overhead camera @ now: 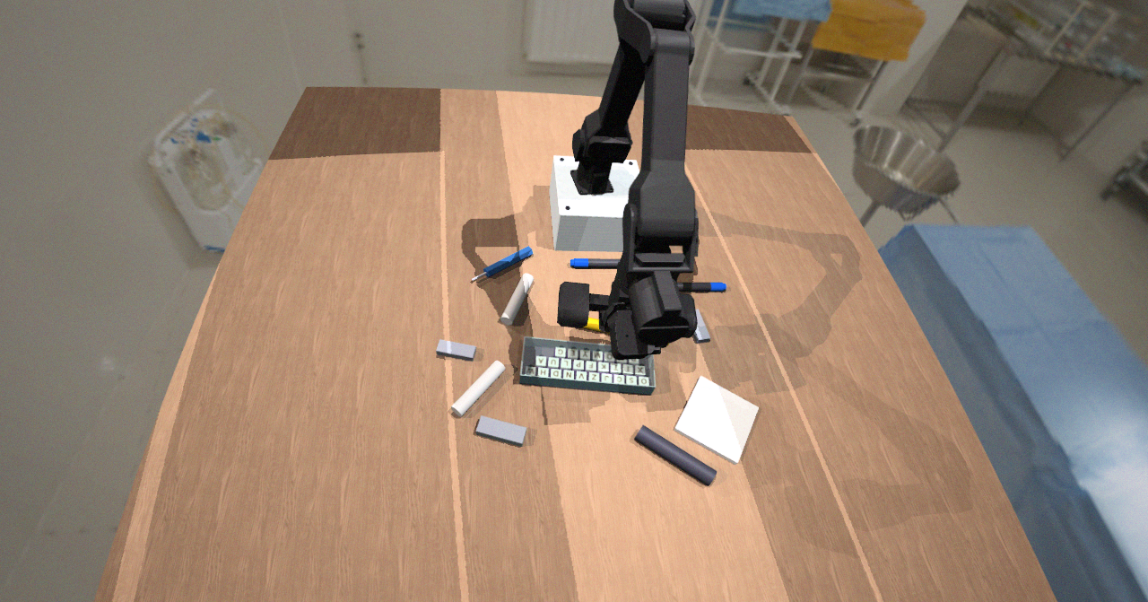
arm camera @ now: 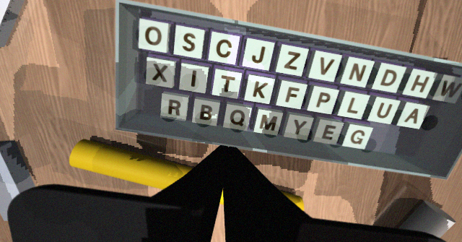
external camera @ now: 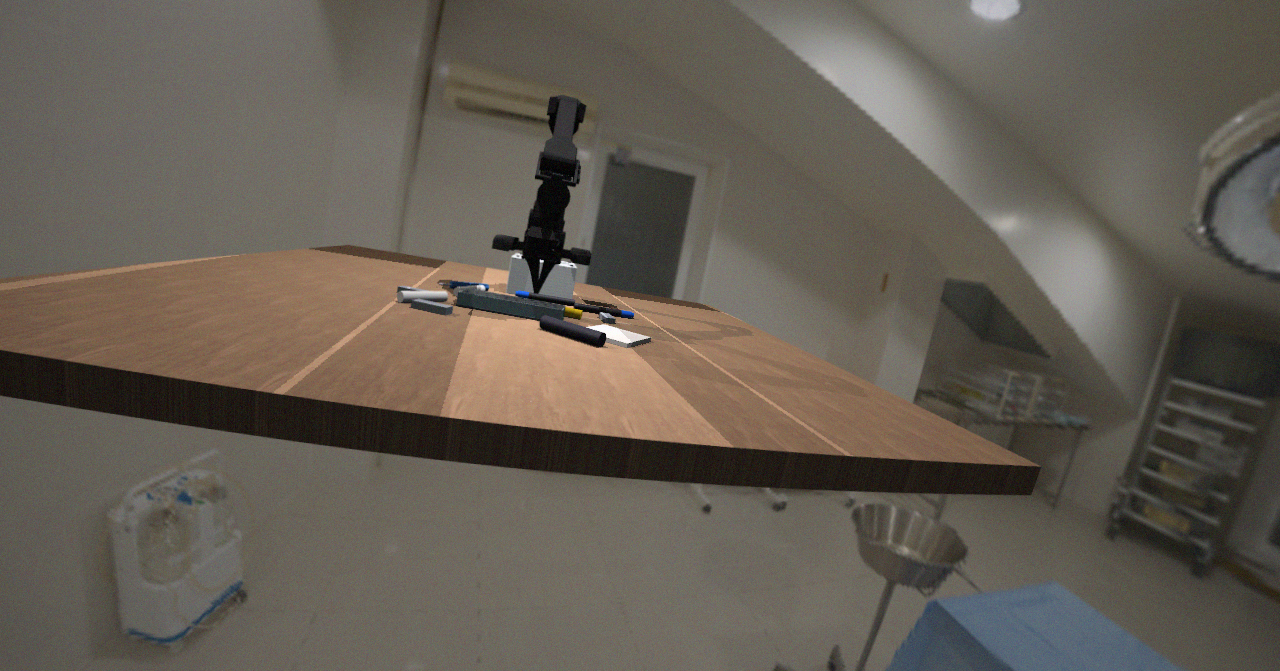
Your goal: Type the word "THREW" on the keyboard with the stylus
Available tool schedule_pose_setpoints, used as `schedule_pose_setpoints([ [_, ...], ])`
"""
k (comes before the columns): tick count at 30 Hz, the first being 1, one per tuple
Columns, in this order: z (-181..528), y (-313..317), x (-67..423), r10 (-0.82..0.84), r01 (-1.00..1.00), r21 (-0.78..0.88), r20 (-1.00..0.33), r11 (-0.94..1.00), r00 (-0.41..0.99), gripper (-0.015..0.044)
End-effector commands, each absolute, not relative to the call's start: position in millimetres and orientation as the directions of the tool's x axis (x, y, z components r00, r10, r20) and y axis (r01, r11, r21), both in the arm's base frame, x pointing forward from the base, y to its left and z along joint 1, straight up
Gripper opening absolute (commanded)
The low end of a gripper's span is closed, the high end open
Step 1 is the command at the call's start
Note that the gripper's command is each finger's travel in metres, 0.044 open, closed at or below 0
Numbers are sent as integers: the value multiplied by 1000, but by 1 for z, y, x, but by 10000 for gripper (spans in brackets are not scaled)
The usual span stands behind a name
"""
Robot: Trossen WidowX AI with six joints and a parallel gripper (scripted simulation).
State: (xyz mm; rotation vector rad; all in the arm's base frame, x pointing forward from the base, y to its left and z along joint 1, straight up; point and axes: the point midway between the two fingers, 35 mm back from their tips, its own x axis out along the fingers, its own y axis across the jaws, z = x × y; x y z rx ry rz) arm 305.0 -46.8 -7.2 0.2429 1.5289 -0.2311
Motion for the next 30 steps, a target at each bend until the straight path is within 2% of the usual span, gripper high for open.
schedule_pose_setpoints([
  [1,-5,-46,305,1,302,10,-1000,953,28,0],
  [6,51,-46,304,1,302,10,-1000,953,29,0],
  [15,49,-46,307,1,298,14,-999,954,46,0],
  [18,50,-48,307,1,287,13,-999,958,44,79],
  [21,45,-67,298,7,130,8,-1000,991,7,150],
  [25,38,-97,280,31,-146,38,-998,988,-54,150],
  [30,30,-131,253,79,-468,126,-990,875,-120,150],
])
